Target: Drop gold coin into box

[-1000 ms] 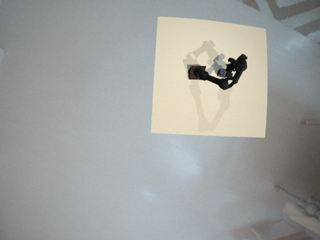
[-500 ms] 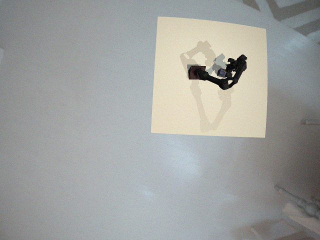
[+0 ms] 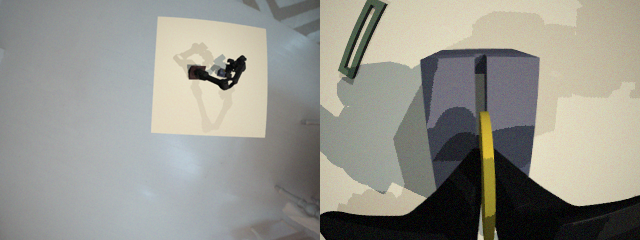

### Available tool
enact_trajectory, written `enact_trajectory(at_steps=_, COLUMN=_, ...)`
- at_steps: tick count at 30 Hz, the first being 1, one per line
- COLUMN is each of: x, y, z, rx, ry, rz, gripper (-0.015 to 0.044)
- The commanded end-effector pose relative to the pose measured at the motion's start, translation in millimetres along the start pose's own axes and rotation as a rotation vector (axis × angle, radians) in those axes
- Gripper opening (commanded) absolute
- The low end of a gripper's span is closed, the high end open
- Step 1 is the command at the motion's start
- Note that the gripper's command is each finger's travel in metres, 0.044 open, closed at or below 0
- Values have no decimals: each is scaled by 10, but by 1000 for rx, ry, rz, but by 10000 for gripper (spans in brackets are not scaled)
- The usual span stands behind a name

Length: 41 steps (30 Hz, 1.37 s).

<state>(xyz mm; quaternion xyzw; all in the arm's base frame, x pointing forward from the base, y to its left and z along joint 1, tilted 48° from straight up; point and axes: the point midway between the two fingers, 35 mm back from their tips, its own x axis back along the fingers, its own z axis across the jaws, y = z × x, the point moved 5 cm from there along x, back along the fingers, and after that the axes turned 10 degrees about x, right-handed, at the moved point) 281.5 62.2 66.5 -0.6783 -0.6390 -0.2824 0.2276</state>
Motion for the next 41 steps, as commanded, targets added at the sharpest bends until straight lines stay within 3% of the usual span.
enact_trajectory(at_steps=1, x=-27, y=4, z=-3, rx=5, ry=-3, rz=-4, gripper=0)
enact_trajectory(at_steps=2, x=-32, y=4, z=-3, rx=5, ry=-3, rz=-4, gripper=0)
enact_trajectory(at_steps=8, x=-13, y=0, z=0, rx=0, ry=0, rz=0, gripper=157)
enact_trajectory(at_steps=17, x=-13, y=0, z=0, rx=0, ry=0, rz=0, gripper=161)
enact_trajectory(at_steps=25, x=189, y=-2, z=1, rx=1, ry=1, rz=0, gripper=371)
enact_trajectory(at_steps=28, x=505, y=-19, z=-14, rx=4, ry=-4, rz=0, gripper=440)
enact_trajectory(at_steps=41, x=602, y=-31, z=-23, rx=4, ry=-6, rz=0, gripper=440)
